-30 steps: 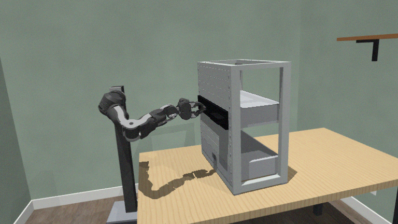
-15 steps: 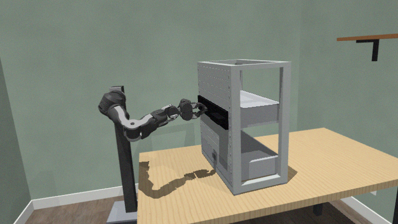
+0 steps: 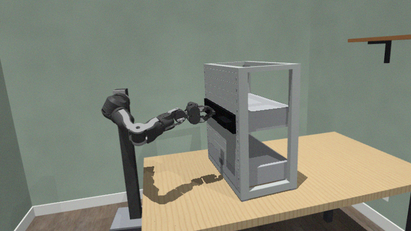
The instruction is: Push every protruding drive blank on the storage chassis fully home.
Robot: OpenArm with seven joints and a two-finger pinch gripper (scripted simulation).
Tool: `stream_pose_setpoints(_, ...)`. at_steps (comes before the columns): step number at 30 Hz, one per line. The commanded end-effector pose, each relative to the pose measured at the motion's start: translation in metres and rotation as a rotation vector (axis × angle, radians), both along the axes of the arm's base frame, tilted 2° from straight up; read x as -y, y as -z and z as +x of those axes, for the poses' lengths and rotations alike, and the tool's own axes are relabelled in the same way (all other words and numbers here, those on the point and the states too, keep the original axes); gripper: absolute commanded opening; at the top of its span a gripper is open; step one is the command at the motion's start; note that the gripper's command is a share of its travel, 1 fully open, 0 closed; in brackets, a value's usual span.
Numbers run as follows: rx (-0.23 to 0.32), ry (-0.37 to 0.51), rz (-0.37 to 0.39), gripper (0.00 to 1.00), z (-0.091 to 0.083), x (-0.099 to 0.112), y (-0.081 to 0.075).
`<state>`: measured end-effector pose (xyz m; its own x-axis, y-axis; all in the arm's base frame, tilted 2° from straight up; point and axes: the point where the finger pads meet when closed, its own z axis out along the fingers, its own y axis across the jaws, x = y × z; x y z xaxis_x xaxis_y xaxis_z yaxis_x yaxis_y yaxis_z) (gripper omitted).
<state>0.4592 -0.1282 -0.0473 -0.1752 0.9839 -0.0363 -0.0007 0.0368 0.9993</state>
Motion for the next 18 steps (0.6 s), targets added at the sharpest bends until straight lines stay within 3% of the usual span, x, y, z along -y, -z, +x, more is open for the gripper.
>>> stream_pose_setpoints(1, 0.001, -0.006, -0.004, 0.00, 0.0020, -0.0018, -0.0016)
stream_pose_setpoints(18, 0.000, -0.006, -0.003, 0.00, 0.0118, -0.0040, -0.0032)
